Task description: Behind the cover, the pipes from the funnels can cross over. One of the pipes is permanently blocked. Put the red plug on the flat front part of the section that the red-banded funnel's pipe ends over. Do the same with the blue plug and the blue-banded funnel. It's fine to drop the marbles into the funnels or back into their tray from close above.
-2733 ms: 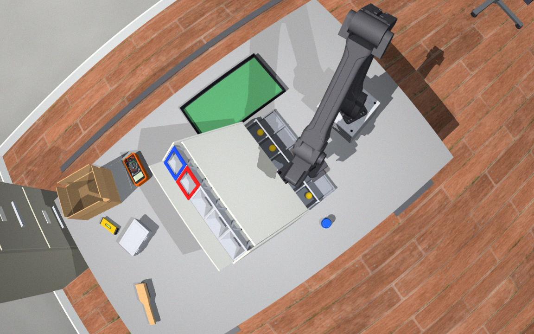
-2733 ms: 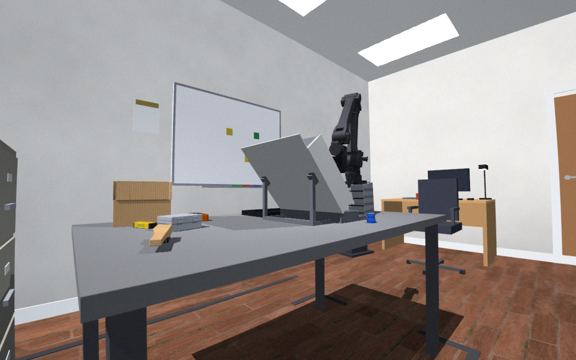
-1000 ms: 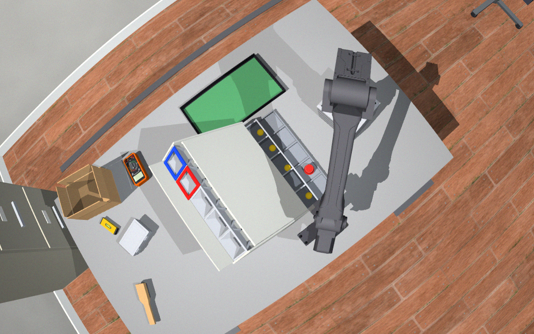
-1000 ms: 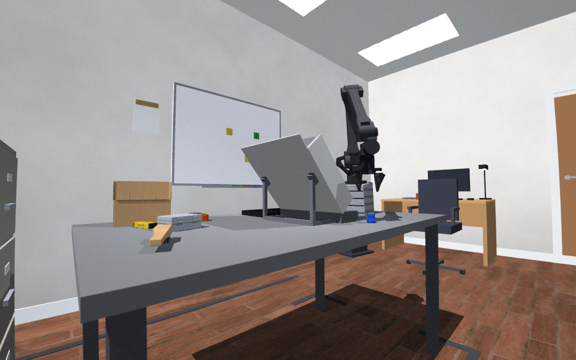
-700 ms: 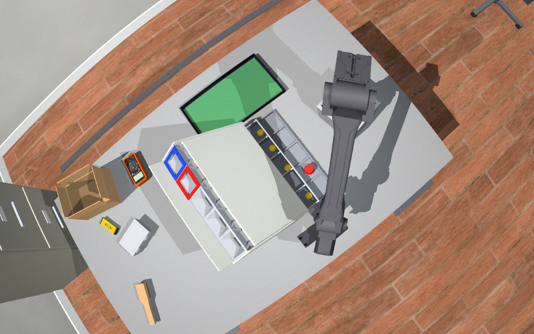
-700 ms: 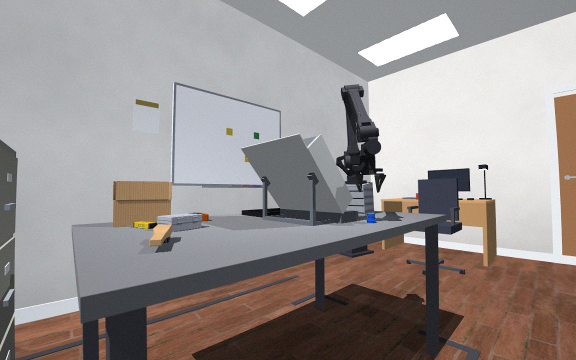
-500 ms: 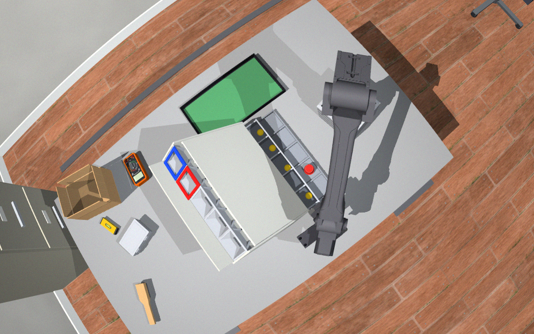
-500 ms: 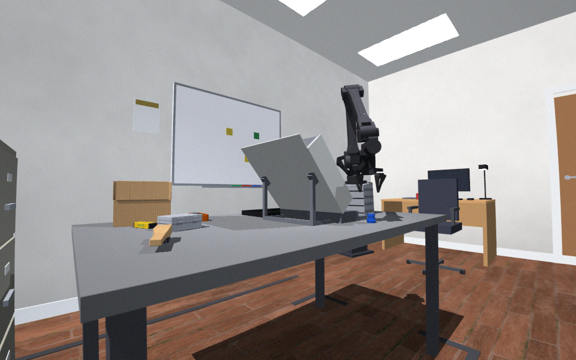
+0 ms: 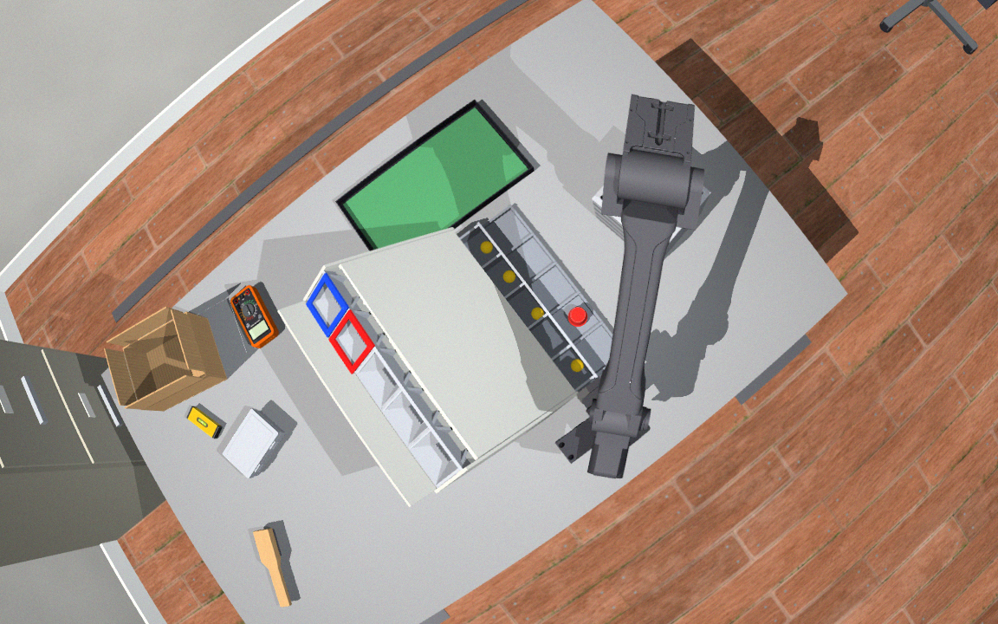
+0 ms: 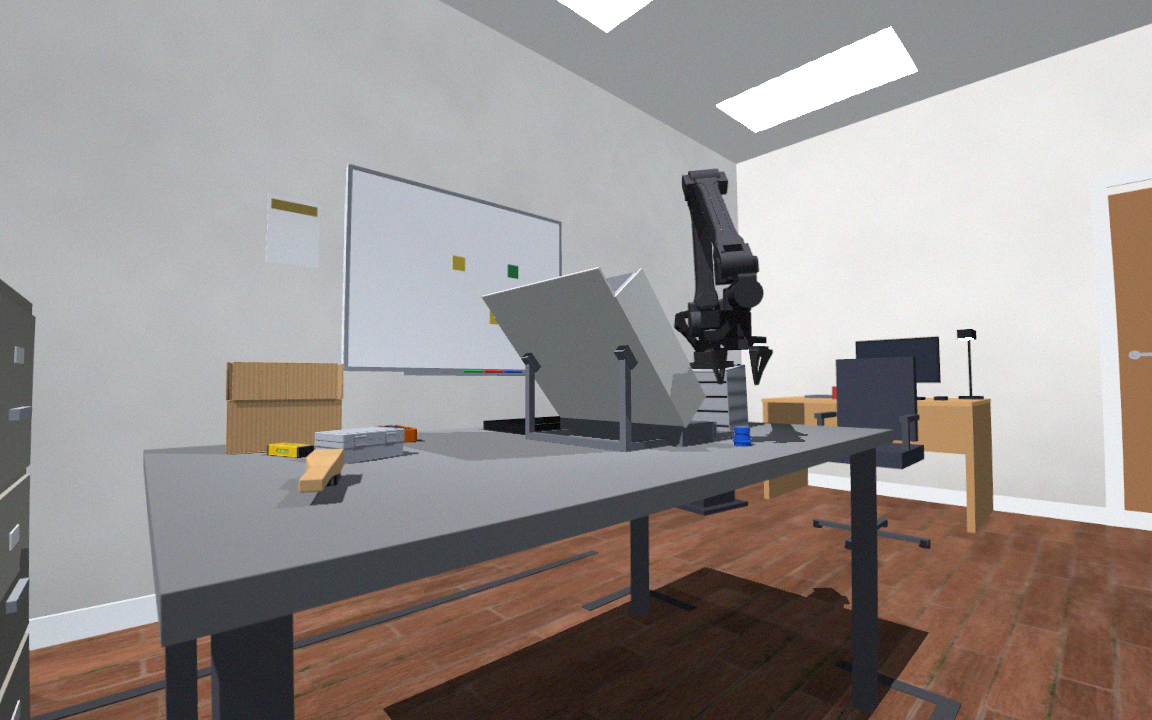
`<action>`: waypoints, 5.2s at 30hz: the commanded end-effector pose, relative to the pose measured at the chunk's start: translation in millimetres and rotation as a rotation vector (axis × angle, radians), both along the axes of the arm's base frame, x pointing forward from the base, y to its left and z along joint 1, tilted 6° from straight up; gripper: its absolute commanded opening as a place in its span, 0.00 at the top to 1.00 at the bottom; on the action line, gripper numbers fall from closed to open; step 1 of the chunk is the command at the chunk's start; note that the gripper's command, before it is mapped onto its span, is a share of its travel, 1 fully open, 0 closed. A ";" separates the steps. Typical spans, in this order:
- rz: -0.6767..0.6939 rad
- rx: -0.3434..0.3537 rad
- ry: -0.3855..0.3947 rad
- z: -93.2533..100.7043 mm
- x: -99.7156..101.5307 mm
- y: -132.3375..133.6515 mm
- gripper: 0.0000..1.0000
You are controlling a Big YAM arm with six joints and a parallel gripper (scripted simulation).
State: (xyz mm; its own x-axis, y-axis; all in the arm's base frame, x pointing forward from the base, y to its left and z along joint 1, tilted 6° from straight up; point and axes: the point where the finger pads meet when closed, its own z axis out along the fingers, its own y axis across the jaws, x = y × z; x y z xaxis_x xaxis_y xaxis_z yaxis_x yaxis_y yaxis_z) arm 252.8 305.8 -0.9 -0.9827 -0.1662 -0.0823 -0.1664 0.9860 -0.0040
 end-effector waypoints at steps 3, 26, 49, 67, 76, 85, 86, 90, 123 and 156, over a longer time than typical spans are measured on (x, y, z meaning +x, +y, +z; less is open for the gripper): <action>0.004 0.016 -0.014 10.4 5.3 13.3 0.13; -0.001 0.004 -0.005 10.2 4.9 14.1 0.13; -0.004 0.028 -0.026 11.8 8.1 20.2 0.13; -0.005 0.040 -0.035 14.7 10.2 26.4 0.13; -0.005 0.034 -0.030 15.9 10.9 27.8 0.13; -0.005 0.021 -0.019 17.2 12.0 28.9 0.13; -0.005 0.019 -0.018 17.3 12.1 29.1 0.13; -0.005 0.018 -0.017 11.0 12.4 28.5 0.13; -0.004 0.029 -0.026 -79.8 15.0 18.3 0.13; -0.002 0.029 -0.026 -105.5 18.2 19.0 0.13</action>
State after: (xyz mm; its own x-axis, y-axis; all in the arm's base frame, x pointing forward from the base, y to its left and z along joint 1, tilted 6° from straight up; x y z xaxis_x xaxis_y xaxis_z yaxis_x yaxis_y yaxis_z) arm 266.3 327.4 -98.7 -0.9806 -0.1600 -0.1131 -0.1636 0.9862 0.0236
